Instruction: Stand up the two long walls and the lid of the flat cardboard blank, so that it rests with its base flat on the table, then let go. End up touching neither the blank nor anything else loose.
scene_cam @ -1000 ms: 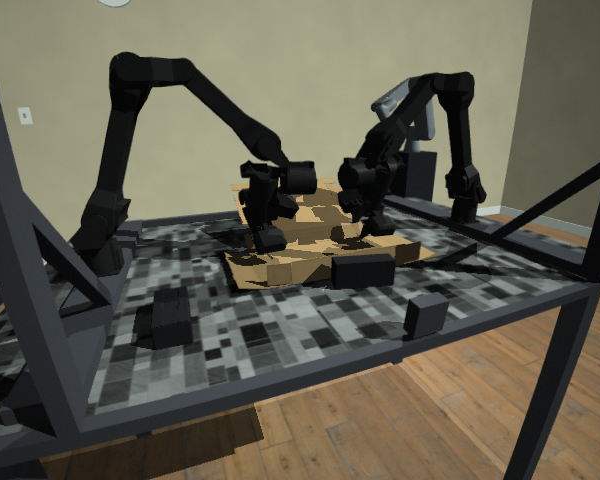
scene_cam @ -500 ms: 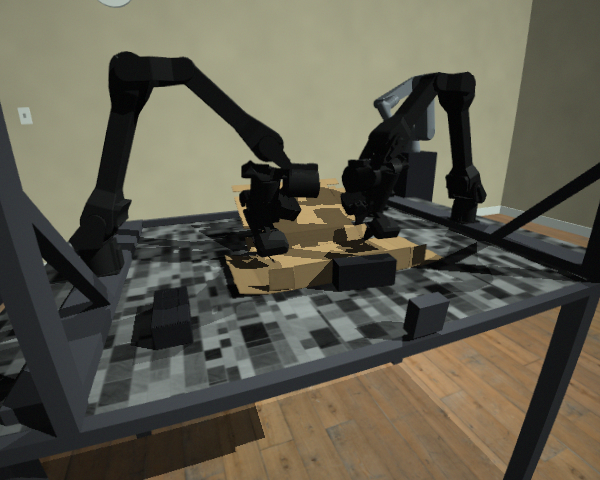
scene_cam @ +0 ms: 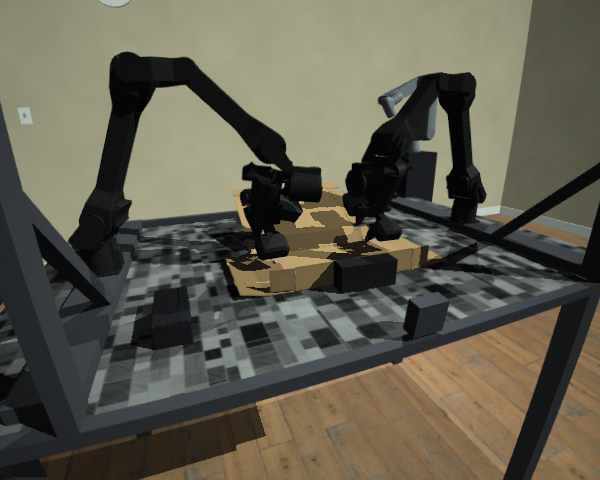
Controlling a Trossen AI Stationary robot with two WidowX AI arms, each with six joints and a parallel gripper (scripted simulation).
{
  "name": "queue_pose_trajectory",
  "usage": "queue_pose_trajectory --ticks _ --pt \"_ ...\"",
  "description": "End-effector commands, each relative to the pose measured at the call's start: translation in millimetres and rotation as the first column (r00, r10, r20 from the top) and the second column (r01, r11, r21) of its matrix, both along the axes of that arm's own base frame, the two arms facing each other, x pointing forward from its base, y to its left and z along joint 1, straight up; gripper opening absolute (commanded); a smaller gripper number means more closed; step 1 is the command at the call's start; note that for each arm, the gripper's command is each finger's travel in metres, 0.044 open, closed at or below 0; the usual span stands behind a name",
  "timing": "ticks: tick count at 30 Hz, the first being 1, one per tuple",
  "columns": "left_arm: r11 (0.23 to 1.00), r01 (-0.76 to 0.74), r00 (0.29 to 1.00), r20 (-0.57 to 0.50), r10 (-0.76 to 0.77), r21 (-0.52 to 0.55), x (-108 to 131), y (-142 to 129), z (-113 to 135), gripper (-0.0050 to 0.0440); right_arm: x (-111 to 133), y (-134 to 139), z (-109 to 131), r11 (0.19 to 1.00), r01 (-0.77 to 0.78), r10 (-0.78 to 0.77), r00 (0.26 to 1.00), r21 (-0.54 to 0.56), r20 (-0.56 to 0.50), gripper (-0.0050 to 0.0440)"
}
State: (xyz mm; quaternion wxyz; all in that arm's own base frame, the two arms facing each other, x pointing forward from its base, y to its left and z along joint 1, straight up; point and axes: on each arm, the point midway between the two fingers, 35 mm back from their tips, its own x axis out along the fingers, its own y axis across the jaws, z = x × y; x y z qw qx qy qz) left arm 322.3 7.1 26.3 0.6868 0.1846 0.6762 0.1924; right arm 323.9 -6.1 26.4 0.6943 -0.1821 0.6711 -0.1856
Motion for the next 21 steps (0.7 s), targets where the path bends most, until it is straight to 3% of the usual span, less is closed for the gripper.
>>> queue_pose_trajectory --ticks 1,21 --pt "1.000 -0.002 1.000 0.001 0.002 -0.020 3.0 -5.6 -6.3 0.0275 3.4 6.0 -9.0 1.000 0.004 -0.004 1.000 0.018 -0.002 0.0281" --pt "1.000 -0.002 1.000 0.001 0.002 -0.020 3.0 -5.5 -0.9 0.0275 3.2 6.0 -3.6 1.000 0.004 -0.004 1.000 0.018 -0.002 0.0281"
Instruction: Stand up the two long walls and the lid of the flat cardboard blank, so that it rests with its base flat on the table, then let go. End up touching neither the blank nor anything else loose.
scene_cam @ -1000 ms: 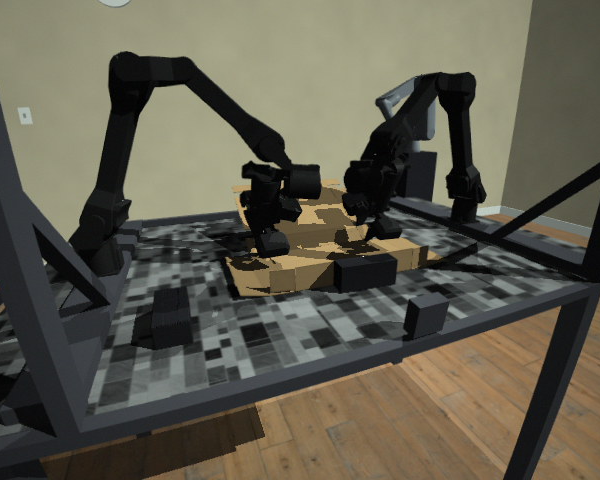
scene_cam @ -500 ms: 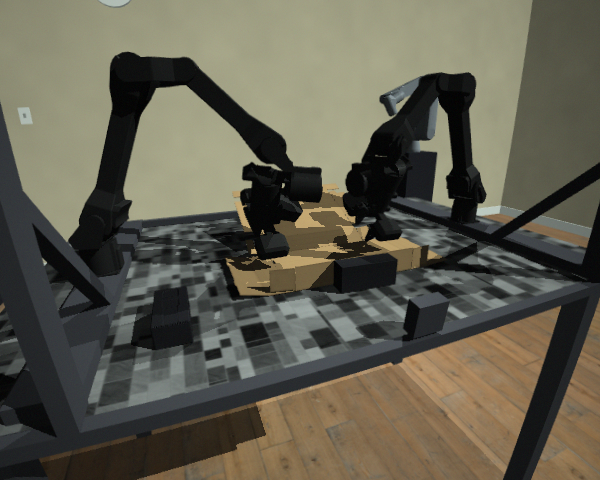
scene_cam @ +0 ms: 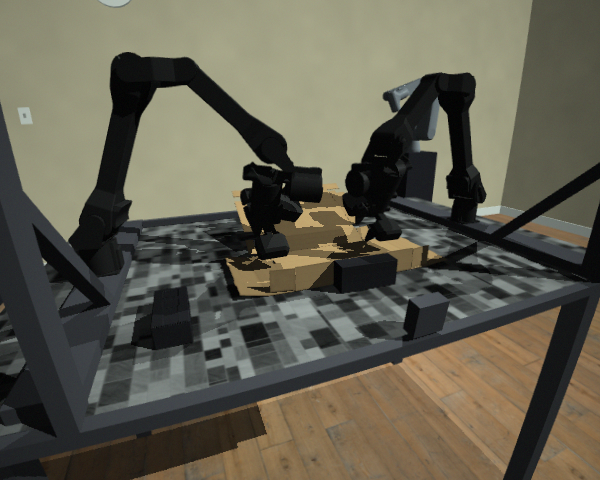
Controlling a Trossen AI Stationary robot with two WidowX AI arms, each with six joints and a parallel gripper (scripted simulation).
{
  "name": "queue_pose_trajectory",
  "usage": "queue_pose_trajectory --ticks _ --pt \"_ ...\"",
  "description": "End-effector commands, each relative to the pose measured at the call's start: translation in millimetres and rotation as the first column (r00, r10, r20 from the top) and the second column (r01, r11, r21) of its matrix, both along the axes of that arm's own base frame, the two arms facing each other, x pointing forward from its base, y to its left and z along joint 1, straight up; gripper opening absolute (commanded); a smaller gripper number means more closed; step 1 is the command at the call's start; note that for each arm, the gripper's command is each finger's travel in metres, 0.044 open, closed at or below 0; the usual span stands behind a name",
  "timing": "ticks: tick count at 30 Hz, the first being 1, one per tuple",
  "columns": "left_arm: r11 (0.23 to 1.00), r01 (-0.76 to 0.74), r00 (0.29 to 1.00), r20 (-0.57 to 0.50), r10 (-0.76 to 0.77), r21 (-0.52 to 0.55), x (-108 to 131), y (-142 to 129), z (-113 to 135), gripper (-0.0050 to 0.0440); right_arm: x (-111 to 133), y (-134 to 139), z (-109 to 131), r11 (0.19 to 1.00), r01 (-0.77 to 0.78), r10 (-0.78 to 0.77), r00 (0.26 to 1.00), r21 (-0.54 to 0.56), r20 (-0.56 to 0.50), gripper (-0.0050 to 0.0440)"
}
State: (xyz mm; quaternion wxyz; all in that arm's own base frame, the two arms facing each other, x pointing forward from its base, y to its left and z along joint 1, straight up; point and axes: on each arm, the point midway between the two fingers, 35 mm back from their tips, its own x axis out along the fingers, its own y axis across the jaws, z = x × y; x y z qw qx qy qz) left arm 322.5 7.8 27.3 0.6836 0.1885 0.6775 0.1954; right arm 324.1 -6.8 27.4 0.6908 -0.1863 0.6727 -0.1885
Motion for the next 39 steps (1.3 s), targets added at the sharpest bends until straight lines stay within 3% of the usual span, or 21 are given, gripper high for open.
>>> queue_pose_trajectory --ticks 1,8,11,14,18,24,28,35,39 --pt "1.000 -0.001 1.000 0.007 0.002 -0.030 3 -6 -2 0.0275 3 7 -4 1.000 0.004 -0.004 1.000 0.029 0.005 0.0281" --pt "1.000 -0.001 1.000 0.007 0.001 -0.030 2 -7 13 0.0275 3 4 10 1.000 0.004 -0.004 1.000 0.030 0.005 0.0281" --pt "0.999 -0.001 1.000 0.007 0.001 -0.035 5 9 17 0.0275 2 -12 14 0.999 0.004 -0.004 1.000 0.034 0.005 0.0281" --pt "0.999 -0.002 1.000 0.005 0.002 -0.048 5 30 37 0.0275 0 -34 34 0.999 0.003 -0.004 1.000 0.043 0.006 0.0281" --pt "0.999 -0.001 1.000 0.005 0.002 -0.051 3 20 51 0.0275 0 -26 51 0.999 0.003 -0.003 1.000 0.045 0.007 0.0281" --pt "0.999 -0.001 1.000 0.005 0.002 -0.052 3 12 51 0.0275 1 -18 51 0.999 0.003 -0.003 1.000 0.046 0.007 0.0281" --pt "0.997 -0.010 0.999 -0.031 0.008 -0.080 1 32 54 0.0179 1 -18 51 0.999 0.003 -0.004 1.000 0.046 0.007 0.0281" --pt "0.968 -0.045 0.995 -0.101 0.020 -0.247 -18 115 99 0.0011 1 -18 51 0.999 0.003 -0.004 1.000 0.046 0.007 0.0281" --pt "0.940 -0.048 0.995 -0.096 0.016 -0.337 -43 158 127 0.0000 1 -18 51 0.999 0.003 -0.004 1.000 0.046 0.007 0.0281"
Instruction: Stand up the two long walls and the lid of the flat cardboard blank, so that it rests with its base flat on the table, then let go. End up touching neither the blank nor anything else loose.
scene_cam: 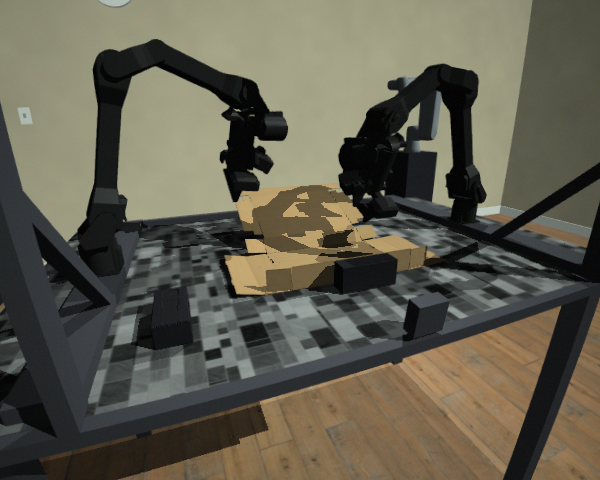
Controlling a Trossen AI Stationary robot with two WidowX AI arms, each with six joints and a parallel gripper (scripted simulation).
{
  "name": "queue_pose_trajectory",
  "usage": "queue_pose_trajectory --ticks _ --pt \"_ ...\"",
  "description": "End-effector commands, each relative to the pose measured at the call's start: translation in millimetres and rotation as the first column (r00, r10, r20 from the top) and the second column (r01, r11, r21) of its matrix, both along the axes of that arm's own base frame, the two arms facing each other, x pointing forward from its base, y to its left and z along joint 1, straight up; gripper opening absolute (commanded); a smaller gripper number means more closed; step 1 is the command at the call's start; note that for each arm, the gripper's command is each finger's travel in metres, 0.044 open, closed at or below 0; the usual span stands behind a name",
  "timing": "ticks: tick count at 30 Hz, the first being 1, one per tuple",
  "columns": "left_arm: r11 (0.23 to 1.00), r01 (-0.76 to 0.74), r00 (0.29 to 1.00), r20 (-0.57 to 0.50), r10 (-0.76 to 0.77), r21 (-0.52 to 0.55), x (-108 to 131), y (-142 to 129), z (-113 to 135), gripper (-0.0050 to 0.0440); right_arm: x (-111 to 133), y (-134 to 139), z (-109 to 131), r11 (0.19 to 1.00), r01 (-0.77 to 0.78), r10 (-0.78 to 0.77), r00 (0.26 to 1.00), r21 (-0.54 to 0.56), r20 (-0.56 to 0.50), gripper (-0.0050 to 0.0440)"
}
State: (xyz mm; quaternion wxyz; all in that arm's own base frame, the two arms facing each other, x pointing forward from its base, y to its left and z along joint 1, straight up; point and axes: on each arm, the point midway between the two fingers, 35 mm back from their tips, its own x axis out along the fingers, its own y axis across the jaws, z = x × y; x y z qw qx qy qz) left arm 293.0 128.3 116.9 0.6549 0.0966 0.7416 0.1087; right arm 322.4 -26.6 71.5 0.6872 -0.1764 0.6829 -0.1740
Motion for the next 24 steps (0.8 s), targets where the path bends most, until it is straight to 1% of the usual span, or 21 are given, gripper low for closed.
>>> queue_pose_trajectory --ticks 1,2,3,8,10,12,14,19,21,22,24 --pt "0.996 0.000 0.999 0.033 0.002 -0.087 -13 37 37 0.0000 3 1 7 1.000 0.006 -0.006 1.000 0.010 0.027 0.0281" --pt "0.996 0.000 0.999 0.033 0.002 -0.087 -13 37 37 0.0000 3 1 7 1.000 0.006 -0.006 1.000 0.010 0.027 0.0281" --pt "0.994 0.003 0.999 0.038 0.001 -0.107 -21 47 44 0.0000 3 1 7 1.000 0.006 -0.006 1.000 0.010 0.027 0.0281" --pt "0.981 0.019 0.995 0.095 0.000 -0.195 -65 90 81 0.0000 3 1 7 1.000 0.006 -0.006 1.000 0.010 0.027 0.0281" --pt "0.976 0.026 0.993 0.122 0.000 -0.215 -83 101 94 0.0000 3 1 7 1.000 0.006 -0.006 1.000 0.010 0.027 0.0281" --pt "0.974 0.033 0.990 0.141 -0.001 -0.225 -94 108 102 0.0000 3 1 7 1.000 0.006 -0.006 1.000 0.010 0.027 0.0281" --pt "0.973 0.036 0.989 0.149 -0.001 -0.228 -99 110 106 0.0000 3 1 7 1.000 0.006 -0.006 1.000 0.010 0.027 0.0281" --pt "0.973 0.036 0.989 0.150 -0.001 -0.228 -99 110 106 0.0000 3 1 7 1.000 0.006 -0.006 1.000 0.010 0.027 0.0281" --pt "0.973 0.021 0.985 0.173 0.020 -0.228 -98 112 104 0.0046 3 1 7 1.000 0.006 -0.006 1.000 0.010 0.027 0.0281" --pt "0.974 0.002 0.978 0.203 0.045 -0.228 -95 114 101 0.0070 3 1 7 1.000 0.006 -0.006 1.000 0.010 0.027 0.0281" --pt "0.971 -0.053 0.947 0.296 0.123 -0.232 -89 121 94 0.0118 3 1 7 1.000 0.006 -0.006 1.000 0.010 0.027 0.0281"
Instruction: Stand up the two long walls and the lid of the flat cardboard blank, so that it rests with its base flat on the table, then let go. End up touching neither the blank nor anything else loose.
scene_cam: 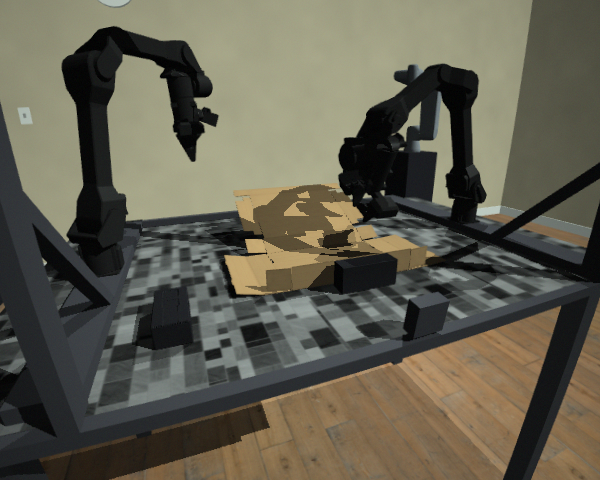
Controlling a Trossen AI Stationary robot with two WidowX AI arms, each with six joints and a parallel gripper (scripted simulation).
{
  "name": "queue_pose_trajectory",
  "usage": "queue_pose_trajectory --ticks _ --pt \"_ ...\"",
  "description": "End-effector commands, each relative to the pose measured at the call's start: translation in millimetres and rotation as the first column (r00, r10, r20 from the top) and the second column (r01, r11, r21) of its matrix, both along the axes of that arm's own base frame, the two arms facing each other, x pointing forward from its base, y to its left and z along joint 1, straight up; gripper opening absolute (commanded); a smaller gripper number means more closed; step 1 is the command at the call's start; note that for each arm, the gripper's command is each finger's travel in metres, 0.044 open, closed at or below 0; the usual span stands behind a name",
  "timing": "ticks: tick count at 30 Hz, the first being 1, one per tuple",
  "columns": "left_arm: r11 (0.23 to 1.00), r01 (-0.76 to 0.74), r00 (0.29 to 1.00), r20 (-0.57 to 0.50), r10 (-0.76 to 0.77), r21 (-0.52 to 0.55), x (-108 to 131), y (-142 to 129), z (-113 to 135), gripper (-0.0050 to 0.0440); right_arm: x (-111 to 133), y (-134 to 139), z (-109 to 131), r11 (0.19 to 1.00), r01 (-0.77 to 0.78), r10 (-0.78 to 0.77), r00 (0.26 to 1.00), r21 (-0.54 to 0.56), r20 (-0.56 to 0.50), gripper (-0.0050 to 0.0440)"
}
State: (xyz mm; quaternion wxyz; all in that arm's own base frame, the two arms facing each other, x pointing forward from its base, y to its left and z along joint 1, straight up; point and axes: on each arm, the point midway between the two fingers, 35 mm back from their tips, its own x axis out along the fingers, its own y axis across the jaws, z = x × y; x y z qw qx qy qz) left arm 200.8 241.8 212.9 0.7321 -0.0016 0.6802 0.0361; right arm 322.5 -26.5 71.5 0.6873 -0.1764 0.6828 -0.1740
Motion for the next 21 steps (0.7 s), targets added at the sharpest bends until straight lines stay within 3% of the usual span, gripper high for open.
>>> queue_pose_trajectory --ticks 1,7,12,21 --pt "0.991 -0.134 0.978 0.163 0.133 -0.009 6 12 -7 0.0142 3 1 7 1.000 0.006 -0.006 1.000 0.010 0.027 0.0281" --pt "0.960 -0.268 0.904 0.321 0.281 -0.087 10 19 -20 0.0278 3 1 7 1.000 0.006 -0.006 1.000 0.010 0.027 0.0281" --pt "0.943 -0.311 0.858 0.392 0.332 -0.116 13 25 -23 0.0278 3 1 7 1.000 0.006 -0.006 1.000 0.010 0.027 0.0281" --pt "0.885 -0.400 0.660 0.596 0.458 -0.238 15 40 -28 0.0278 3 1 7 1.000 0.006 -0.006 1.000 0.010 0.027 0.0281"
